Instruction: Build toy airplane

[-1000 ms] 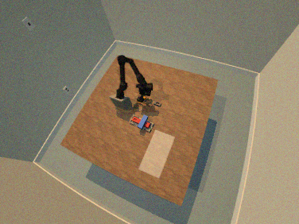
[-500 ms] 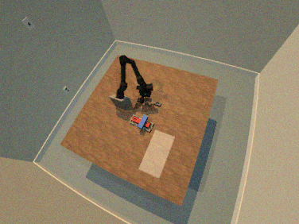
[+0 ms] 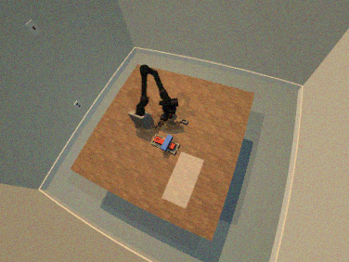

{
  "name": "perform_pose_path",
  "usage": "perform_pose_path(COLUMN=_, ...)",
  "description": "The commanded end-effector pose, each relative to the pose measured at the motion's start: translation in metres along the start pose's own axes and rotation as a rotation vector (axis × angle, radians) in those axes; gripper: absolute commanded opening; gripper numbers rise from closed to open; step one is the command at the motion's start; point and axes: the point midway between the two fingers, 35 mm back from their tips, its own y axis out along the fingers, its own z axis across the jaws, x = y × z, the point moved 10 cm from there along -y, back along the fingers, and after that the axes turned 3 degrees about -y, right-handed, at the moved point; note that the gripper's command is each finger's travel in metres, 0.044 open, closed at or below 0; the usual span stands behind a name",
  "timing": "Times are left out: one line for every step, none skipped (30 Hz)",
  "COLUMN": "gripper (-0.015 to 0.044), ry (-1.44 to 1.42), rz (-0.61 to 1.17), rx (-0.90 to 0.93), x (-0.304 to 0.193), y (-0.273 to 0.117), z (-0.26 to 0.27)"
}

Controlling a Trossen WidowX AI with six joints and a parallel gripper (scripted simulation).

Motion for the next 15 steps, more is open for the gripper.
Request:
perform_pose_path(gripper=0.0072, ry=0.004, rz=-0.002, rx=-0.005, x=0.0, y=0.0003, z=-0.0004)
perform_pose_path(gripper=0.0066, ry=0.004, rz=-0.002, rx=-0.005, x=0.0, y=0.0003, z=-0.0004)
perform_pose_path(gripper=0.0059, ry=0.004, rz=-0.002, rx=-0.005, x=0.0, y=0.0003, z=-0.0004)
perform_pose_path(gripper=0.0052, ry=0.004, rz=-0.002, rx=-0.005, x=0.0, y=0.0003, z=-0.0004)
perform_pose_path(gripper=0.0046, ry=0.004, rz=-0.002, rx=-0.005, x=0.0, y=0.0003, z=-0.0004)
perform_pose_path(gripper=0.0039, ry=0.004, rz=-0.002, rx=-0.005, x=0.0, y=0.0003, z=-0.0004)
perform_pose_path(gripper=0.0032, ry=0.004, rz=-0.002, rx=-0.005, x=0.0, y=0.0003, z=-0.0004)
perform_pose_path(gripper=0.0026, ry=0.004, rz=-0.002, rx=-0.005, x=0.0, y=0.0003, z=-0.0004)
perform_pose_path(gripper=0.0, ry=0.004, rz=-0.002, rx=-0.005, x=0.0, y=0.0003, z=-0.0004)
perform_pose_path(gripper=0.0, ry=0.003, rz=-0.002, rx=-0.005, x=0.0001, y=0.0001, z=-0.0004)
perform_pose_path(gripper=0.0, ry=0.002, rz=-0.001, rx=-0.006, x=0.0003, y=-0.0002, z=-0.0003)
perform_pose_path(gripper=0.0, ry=0.0, rz=0.001, rx=-0.007, x=0.0006, y=-0.0008, z=-0.0002)
perform_pose_path(gripper=0.0, ry=-0.003, rz=0.004, rx=-0.008, x=0.0011, y=-0.0017, z=-0.0001)
perform_pose_path(gripper=0.0, ry=-0.007, rz=0.008, rx=-0.009, x=0.0016, y=-0.0029, z=0.0001)
perform_pose_path(gripper=0.0, ry=-0.011, rz=0.012, rx=-0.011, x=0.0023, y=-0.0043, z=0.0003)
